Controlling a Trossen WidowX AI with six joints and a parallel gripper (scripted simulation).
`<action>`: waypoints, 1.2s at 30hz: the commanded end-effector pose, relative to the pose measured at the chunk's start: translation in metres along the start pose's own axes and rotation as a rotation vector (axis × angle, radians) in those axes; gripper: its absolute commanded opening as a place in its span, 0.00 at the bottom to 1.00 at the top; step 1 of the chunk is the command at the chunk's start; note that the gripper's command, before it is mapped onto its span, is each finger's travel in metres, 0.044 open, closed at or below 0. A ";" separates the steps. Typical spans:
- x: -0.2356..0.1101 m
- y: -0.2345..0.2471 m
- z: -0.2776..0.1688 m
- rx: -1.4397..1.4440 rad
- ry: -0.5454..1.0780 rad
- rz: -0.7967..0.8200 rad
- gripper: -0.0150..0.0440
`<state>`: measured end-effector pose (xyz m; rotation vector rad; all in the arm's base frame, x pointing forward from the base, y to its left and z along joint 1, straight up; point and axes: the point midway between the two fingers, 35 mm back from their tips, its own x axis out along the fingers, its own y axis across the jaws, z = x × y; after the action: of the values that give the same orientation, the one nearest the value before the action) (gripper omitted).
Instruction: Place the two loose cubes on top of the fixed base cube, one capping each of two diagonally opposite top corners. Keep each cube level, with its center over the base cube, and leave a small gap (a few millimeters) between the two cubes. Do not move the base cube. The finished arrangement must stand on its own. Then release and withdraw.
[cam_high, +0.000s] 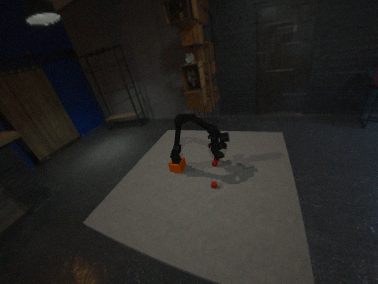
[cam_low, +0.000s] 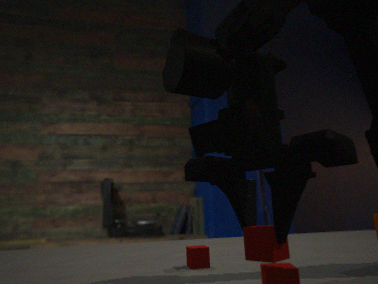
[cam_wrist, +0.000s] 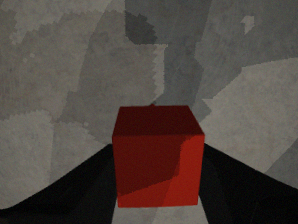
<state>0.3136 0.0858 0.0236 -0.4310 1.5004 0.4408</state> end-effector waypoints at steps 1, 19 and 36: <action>0.007 0.000 0.000 0.005 -0.002 -0.004 0.43; 0.008 0.000 0.000 -0.001 -0.002 -0.004 0.43; 0.003 0.000 0.000 0.001 -0.001 -0.001 0.60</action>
<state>0.3132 0.0857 0.0159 -0.4298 1.5007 0.4398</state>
